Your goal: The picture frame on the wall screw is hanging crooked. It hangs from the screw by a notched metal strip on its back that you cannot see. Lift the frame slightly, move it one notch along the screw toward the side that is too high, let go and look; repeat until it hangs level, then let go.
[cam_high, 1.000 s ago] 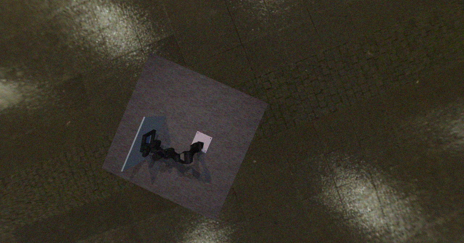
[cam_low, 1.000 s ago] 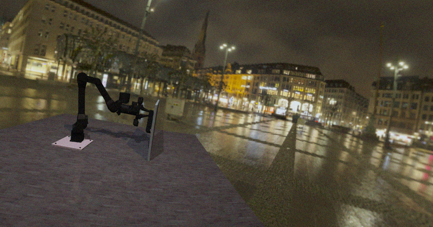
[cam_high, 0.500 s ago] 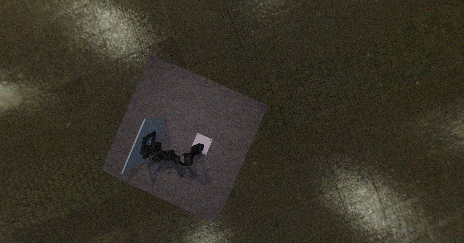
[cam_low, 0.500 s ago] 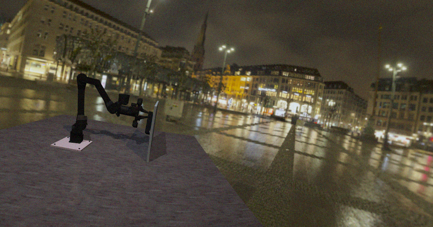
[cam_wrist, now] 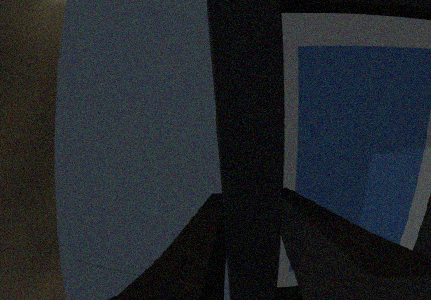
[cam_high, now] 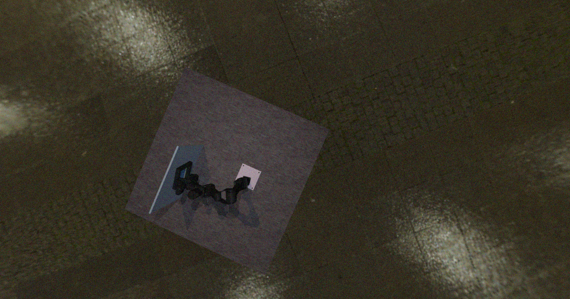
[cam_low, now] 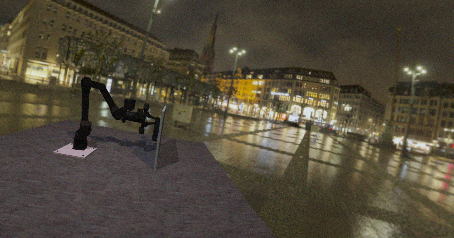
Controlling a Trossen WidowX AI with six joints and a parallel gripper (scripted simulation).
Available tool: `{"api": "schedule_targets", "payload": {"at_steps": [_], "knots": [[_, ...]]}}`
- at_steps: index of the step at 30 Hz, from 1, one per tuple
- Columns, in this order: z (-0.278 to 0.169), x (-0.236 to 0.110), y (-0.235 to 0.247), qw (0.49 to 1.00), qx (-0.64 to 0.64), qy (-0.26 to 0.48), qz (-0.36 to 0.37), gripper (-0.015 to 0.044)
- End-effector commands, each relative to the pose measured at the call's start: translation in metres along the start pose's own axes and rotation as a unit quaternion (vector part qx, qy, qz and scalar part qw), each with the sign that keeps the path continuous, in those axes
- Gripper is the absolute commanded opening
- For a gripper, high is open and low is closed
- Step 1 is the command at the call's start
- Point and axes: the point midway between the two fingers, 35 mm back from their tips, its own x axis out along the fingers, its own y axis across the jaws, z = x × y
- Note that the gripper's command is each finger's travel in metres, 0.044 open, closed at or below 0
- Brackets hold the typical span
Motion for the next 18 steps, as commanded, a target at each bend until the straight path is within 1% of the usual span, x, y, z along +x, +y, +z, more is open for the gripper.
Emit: {"api": "schedule_targets", "payload": {"at_steps": [1,15,18], "knots": [[-0.0003,0.0,0.0007,1.0,0.004,0.002,0.004,0.0],[0.0001,0.0,-0.0013,1.0,0.002,0.0,-0.001,0.0],[0.0005,0.0001,-0.0016,1.0,0.021,0.0,-0.001,0.0]]}}
